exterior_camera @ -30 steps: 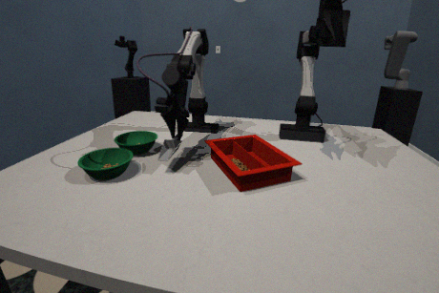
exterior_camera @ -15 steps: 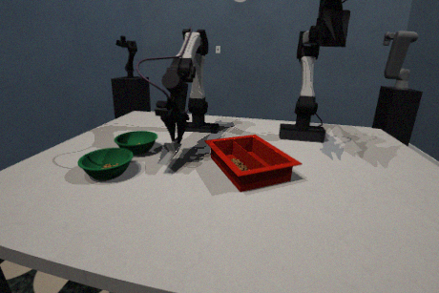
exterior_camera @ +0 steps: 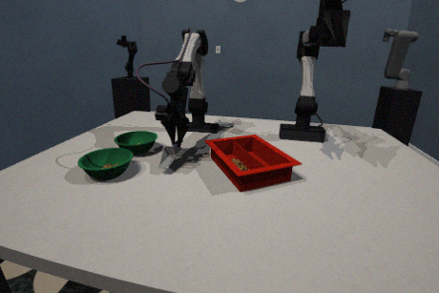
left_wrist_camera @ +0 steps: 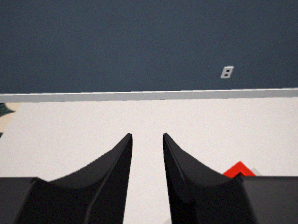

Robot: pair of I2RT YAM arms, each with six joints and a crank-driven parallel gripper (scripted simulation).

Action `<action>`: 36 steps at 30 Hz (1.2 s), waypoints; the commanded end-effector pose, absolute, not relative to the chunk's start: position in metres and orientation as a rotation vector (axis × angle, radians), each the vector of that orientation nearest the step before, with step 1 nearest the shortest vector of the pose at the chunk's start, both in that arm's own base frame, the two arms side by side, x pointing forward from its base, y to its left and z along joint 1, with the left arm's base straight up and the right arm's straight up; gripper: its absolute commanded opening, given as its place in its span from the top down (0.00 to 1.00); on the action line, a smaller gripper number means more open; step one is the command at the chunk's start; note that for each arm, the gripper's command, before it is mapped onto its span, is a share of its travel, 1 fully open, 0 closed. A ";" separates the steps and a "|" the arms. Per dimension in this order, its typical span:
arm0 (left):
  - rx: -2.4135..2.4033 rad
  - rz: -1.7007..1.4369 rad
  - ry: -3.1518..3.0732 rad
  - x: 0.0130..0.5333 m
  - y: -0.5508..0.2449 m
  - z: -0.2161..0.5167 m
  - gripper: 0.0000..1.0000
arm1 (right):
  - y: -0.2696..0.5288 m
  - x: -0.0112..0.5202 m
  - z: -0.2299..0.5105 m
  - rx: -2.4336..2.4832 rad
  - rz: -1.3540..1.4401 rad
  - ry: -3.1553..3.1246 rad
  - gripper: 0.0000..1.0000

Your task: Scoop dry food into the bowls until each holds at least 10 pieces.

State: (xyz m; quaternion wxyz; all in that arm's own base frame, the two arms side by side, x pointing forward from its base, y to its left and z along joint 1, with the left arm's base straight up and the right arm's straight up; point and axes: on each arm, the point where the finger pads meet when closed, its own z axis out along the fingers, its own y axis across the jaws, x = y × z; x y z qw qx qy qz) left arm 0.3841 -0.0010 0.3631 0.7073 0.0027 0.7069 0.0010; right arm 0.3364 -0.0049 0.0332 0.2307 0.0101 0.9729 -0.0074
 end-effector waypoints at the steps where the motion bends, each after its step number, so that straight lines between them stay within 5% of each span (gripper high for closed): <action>1: 0.007 -0.016 1.522 0.383 -0.005 0.386 0.73 | -0.005 0.341 0.028 0.038 -0.015 2.659 1.00; 33: 0.007 -0.016 1.522 0.383 -0.005 0.386 0.73 | -0.004 0.356 0.027 0.037 -0.011 2.609 1.00; 34: 0.007 -0.016 1.522 0.383 -0.005 0.386 0.73 | -0.004 0.356 0.027 0.037 -0.011 2.609 0.65; 36: 0.007 -0.016 1.522 0.383 -0.005 0.386 0.73 | -0.004 0.356 0.027 0.037 -0.011 2.609 0.65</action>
